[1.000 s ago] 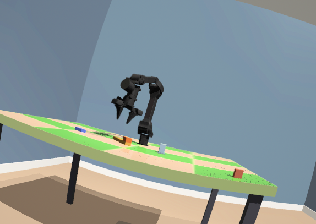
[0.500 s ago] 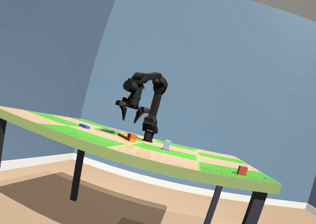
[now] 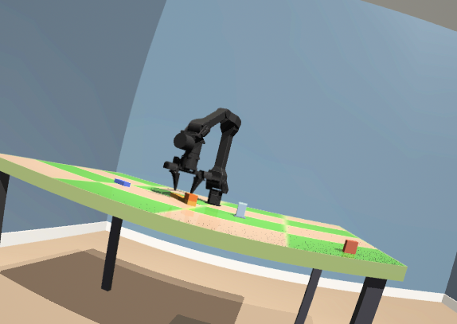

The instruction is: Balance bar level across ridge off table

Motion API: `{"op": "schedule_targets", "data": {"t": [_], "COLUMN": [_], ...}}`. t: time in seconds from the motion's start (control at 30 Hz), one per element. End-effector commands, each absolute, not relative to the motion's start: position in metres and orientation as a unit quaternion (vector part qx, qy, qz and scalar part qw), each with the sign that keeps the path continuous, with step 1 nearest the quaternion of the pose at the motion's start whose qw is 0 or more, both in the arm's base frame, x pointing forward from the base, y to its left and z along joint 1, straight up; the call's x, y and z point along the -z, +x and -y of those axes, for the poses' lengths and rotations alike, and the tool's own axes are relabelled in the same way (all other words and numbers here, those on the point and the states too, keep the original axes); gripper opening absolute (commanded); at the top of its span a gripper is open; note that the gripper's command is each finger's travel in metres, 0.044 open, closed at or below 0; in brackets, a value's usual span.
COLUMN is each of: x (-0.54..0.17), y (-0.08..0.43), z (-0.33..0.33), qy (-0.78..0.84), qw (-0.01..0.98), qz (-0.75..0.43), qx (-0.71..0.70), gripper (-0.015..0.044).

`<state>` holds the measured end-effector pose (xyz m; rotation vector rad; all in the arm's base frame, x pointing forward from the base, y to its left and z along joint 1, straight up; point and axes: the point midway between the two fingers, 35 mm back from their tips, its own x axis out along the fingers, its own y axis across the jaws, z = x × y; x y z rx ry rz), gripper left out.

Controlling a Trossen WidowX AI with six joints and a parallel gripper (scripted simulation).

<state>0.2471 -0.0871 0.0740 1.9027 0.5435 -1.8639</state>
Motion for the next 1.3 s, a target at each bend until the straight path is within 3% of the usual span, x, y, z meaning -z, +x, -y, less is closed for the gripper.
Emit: {"op": "schedule_targets", "data": {"t": [0.0,0.9,1.1,1.27], "x": [-0.069,-0.047,-0.047,-0.047], "y": [0.247,0.247,0.247,0.247], "z": [0.086,0.087,0.087,0.087], "qy": [0.686,0.686,0.684,0.684], "qw": [0.206,0.206,0.209,0.209], "qz": [-0.195,-0.195,-0.196,-0.196], "qx": [0.67,0.67,0.671,0.671], "gripper": [0.0315,0.0315,0.0157,0.0124]}}
